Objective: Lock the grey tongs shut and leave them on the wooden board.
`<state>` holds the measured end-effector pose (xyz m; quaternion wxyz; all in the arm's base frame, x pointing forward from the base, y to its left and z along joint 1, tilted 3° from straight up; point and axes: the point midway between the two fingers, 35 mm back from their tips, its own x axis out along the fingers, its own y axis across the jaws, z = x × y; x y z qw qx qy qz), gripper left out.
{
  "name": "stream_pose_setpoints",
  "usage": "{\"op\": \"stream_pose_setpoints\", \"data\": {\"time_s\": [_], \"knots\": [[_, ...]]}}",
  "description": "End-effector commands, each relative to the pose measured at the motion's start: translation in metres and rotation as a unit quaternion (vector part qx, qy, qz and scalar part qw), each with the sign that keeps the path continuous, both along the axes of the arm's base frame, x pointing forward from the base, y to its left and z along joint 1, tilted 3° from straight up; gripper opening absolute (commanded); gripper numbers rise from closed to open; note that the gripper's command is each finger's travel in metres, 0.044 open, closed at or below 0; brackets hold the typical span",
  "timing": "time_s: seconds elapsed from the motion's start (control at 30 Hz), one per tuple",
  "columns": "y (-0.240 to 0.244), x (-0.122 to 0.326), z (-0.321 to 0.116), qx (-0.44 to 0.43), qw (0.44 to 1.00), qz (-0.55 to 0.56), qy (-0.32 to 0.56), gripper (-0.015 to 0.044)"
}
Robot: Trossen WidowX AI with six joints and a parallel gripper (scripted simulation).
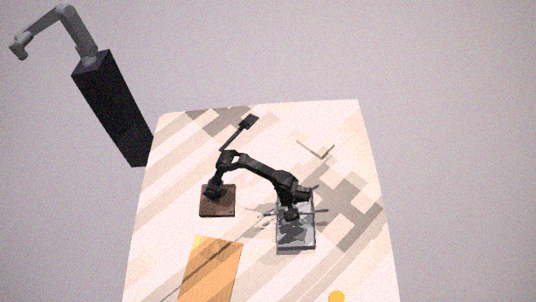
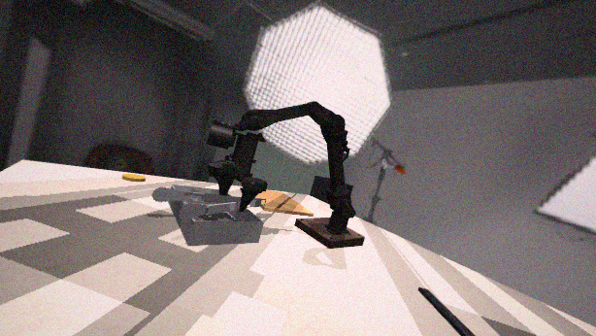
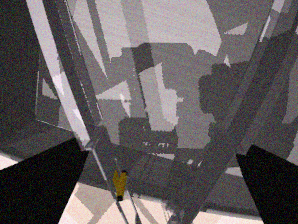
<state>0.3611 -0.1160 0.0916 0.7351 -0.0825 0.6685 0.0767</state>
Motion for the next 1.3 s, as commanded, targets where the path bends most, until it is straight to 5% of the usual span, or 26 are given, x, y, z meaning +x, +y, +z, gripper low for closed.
{"op": "stream_pose_setpoints", "data": {"time_s": [0.0, 0.53, 0.67, 1.27], "knots": [[0.000, -0.001, -0.007, -0.002, 1.000, -0.004, 0.002, 0.0440], [0.000, -0.002, -0.031, -0.002, 1.000, -0.004, 0.002, 0.0440], [0.001, -0.001, -0.028, 0.000, 1.000, 0.000, 0.001, 0.0335], [0.001, -0.001, -0.028, 0.000, 1.000, 0.000, 0.001, 0.0215]]}}
